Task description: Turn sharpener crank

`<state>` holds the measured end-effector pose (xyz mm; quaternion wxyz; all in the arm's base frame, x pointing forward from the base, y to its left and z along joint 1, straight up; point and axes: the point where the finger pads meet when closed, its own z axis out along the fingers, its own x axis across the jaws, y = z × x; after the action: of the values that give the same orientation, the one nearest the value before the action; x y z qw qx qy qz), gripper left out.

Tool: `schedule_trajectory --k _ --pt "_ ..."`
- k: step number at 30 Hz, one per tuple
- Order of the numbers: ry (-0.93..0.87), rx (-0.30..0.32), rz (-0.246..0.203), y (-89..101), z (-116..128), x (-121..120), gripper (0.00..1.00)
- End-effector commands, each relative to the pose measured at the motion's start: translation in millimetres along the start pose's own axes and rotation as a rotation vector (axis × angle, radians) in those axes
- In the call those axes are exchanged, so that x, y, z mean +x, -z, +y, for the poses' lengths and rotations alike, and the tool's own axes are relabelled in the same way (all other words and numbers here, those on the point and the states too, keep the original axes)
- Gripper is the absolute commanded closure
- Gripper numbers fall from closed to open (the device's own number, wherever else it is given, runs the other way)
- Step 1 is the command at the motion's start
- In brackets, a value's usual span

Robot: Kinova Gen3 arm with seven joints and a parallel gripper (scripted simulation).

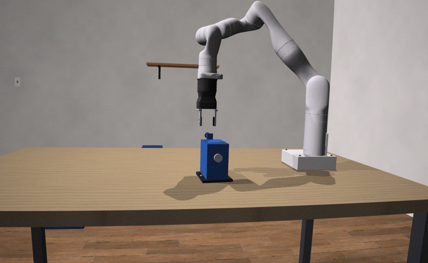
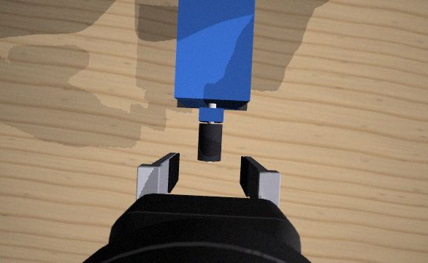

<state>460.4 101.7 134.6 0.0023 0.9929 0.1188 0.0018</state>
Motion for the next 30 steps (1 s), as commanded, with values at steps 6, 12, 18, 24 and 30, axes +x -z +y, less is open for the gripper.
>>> schedule_trajectory --k 6,12,18,24,30 --pt "0.002 0.002 -0.003 -9.6 -1 -1 0.03" --pt "0.002 0.002 -0.003 -12.8 -1 -1 0.03" --pt "0.002 0.002 -0.003 -15.3 -1 -1 0.03" --pt "0.002 0.002 -0.003 -15.7 -1 -1 0.03" --pt "0.002 0.002 -0.003 -15.7 -1 -1 0.03"
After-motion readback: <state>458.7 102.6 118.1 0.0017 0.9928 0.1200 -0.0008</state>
